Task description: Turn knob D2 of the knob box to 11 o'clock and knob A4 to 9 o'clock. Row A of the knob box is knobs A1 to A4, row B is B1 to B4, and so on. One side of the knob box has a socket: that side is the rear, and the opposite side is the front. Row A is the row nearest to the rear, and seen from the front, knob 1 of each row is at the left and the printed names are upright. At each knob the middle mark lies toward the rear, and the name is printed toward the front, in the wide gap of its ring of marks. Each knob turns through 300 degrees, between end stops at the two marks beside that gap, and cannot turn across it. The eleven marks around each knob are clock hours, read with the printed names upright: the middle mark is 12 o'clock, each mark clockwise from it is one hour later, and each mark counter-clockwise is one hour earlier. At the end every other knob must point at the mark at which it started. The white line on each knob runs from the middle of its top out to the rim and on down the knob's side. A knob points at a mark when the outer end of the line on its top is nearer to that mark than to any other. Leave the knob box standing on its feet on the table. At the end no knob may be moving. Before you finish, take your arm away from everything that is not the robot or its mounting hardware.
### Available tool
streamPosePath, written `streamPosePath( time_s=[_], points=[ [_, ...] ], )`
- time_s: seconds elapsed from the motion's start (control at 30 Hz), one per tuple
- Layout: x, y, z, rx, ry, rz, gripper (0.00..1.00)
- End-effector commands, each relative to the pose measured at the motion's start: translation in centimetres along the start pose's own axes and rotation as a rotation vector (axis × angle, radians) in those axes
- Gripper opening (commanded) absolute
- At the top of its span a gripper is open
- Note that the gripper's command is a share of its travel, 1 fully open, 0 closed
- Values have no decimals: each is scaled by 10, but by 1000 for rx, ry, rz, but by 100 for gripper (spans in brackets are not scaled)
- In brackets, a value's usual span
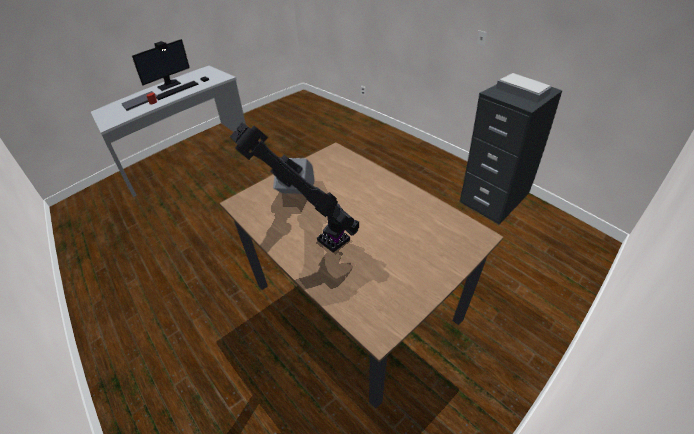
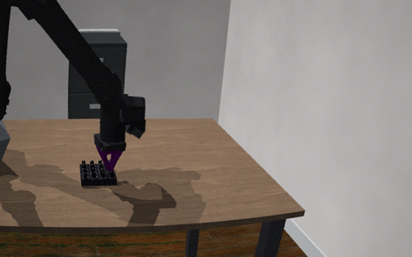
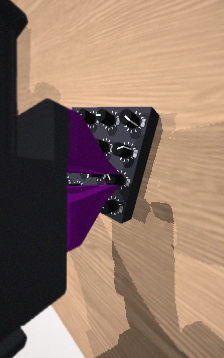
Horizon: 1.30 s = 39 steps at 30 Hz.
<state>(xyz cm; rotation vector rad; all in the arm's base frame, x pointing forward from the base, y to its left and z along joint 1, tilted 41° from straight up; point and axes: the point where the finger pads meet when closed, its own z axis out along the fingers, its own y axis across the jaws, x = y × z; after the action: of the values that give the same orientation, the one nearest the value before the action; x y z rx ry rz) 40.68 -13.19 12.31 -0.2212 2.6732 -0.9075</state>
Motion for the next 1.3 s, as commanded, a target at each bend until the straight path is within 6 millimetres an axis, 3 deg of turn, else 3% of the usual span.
streamPosePath(
  time_s=[0.0, 1.27],
  points=[
    [-7, -3, -1, 5, -18, -115, 7],
    [-7, -2, -1, 9, -14, -973, 7]
  ],
)
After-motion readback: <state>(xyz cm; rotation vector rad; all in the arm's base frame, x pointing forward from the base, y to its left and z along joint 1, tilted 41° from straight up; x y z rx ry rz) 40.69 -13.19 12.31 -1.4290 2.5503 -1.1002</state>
